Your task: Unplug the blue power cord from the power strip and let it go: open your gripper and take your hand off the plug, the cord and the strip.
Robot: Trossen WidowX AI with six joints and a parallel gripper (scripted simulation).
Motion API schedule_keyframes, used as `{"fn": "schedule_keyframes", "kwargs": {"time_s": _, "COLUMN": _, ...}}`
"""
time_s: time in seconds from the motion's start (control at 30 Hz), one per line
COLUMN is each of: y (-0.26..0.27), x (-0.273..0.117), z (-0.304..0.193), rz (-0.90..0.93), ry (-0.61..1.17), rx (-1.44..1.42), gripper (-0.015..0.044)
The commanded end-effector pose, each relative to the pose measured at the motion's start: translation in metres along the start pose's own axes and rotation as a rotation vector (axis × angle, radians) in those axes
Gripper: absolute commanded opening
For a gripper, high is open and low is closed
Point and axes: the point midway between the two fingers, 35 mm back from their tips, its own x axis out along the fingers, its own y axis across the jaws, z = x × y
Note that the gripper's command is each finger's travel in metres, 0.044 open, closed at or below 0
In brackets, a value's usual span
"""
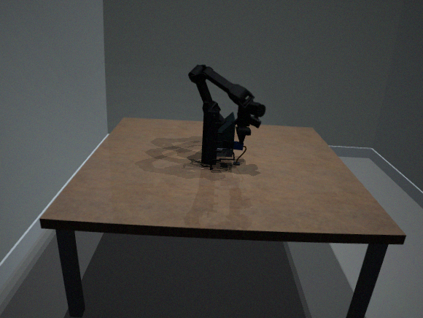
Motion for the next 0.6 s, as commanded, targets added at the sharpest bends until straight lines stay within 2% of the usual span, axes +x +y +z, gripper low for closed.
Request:
{"fn": "schedule_keyframes", "kwargs": {"time_s": 0.0, "y": 0.0, "x": 0.002, "z": -0.006, "rz": 0.0, "ry": 0.002, "rx": 0.001, "gripper": 0.0184}}
{"fn": "schedule_keyframes", "kwargs": {"time_s": 0.2, "y": 0.0, "x": 0.002, "z": -0.006, "rz": 0.0, "ry": 0.002, "rx": 0.001, "gripper": 0.0341}}
{"fn": "schedule_keyframes", "kwargs": {"time_s": 0.33, "y": -0.002, "x": -0.003, "z": 0.014, "rz": 0.0, "ry": -0.001, "rx": 0.001, "gripper": 0.044}}
{"fn": "schedule_keyframes", "kwargs": {"time_s": 0.47, "y": 0.0, "x": -0.01, "z": 0.052, "rz": -0.001, "ry": -0.002, "rx": 0.002, "gripper": 0.044}}
{"fn": "schedule_keyframes", "kwargs": {"time_s": 0.57, "y": 0.0, "x": -0.01, "z": 0.055, "rz": -0.001, "ry": -0.002, "rx": 0.002, "gripper": 0.044}}
